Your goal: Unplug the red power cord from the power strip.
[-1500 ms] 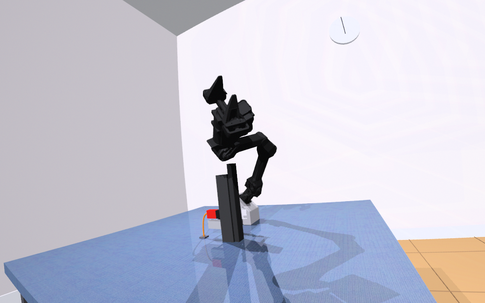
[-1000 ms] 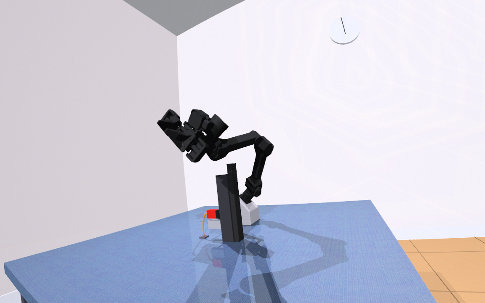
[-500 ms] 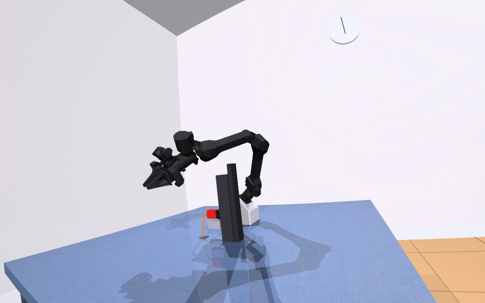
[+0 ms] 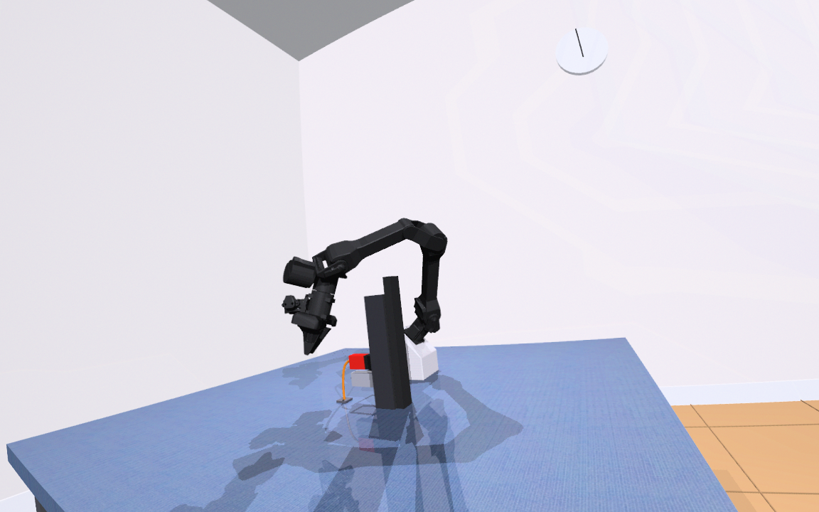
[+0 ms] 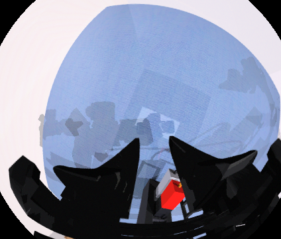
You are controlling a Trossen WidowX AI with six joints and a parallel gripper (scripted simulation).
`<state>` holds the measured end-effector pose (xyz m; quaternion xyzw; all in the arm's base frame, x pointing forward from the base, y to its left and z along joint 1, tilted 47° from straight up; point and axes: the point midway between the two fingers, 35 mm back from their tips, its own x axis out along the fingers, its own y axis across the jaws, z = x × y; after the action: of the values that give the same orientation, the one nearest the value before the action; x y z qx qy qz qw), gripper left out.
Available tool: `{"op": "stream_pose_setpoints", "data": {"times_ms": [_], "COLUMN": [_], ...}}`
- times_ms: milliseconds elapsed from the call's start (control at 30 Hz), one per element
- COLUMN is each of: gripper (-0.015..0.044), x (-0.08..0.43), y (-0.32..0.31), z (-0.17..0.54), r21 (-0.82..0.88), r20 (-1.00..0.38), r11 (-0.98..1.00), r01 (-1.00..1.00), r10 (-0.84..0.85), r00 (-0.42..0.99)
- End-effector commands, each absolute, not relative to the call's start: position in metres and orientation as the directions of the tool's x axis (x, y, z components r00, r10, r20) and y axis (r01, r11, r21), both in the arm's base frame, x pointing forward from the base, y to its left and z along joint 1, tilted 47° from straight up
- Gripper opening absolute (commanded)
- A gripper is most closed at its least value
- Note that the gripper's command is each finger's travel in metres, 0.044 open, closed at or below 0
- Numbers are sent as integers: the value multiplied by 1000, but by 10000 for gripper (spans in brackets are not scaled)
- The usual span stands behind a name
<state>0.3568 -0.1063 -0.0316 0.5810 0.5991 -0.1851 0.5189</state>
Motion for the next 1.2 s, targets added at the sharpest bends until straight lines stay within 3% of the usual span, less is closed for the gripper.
{"op": "stream_pose_setpoints", "data": {"times_ms": [0,1167], "gripper": [160,160], "x": [288,283], "y": [-75,-52], "z": [-23,0], "r21": [52,18], "r20": [-709,-692], "r11": [21,5], "r01": [998,1000], "r10": [705,722], "r00": [22,9]}}
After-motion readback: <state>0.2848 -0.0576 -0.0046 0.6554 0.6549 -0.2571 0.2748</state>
